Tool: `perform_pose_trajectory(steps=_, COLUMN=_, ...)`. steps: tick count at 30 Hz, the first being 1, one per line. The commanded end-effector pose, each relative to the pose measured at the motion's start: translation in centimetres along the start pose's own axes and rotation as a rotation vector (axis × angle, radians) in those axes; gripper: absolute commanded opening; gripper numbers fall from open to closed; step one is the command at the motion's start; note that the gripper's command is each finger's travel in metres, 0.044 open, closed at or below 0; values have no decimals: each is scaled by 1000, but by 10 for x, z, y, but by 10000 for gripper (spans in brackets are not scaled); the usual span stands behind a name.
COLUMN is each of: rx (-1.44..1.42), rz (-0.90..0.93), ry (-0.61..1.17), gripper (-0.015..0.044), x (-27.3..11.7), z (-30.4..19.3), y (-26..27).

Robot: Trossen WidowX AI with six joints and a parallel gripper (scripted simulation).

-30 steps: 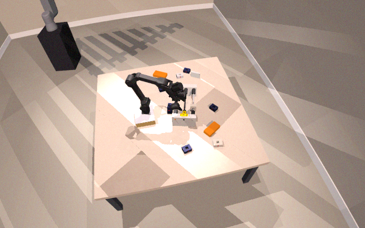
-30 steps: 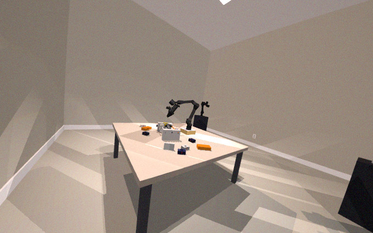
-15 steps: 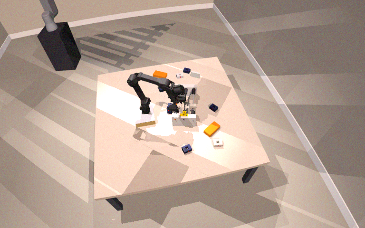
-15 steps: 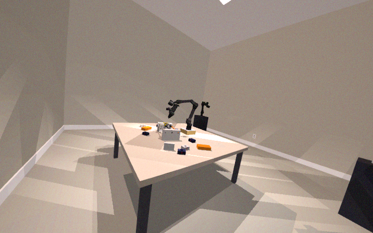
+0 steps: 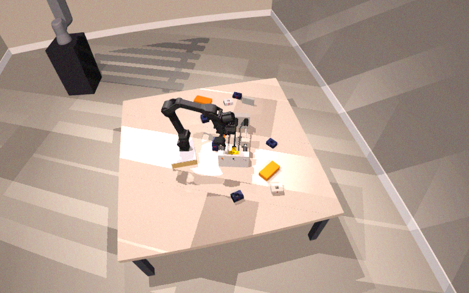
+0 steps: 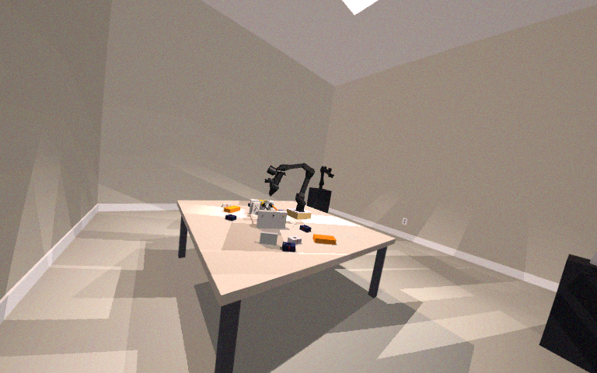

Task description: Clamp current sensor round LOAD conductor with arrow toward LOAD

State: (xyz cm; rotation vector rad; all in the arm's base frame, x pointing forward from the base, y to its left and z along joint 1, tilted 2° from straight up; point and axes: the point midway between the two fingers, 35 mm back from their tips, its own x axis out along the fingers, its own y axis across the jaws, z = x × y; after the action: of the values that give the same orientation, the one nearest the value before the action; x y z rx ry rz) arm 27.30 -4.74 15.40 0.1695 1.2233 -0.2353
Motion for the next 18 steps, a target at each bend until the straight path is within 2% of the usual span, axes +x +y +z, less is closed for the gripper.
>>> perform_pose_trajectory(steps=1, rx=-53, rz=23, ry=179, gripper=440, x=19, z=-47, y=46)
perform_pose_trajectory(steps=5, rx=-100, rz=-1, ry=310, gripper=440, x=25, z=-88, y=73)
perform_pose_trajectory(steps=18, rx=-102, rz=-3, ry=316, gripper=440, x=33, z=-92, y=74)
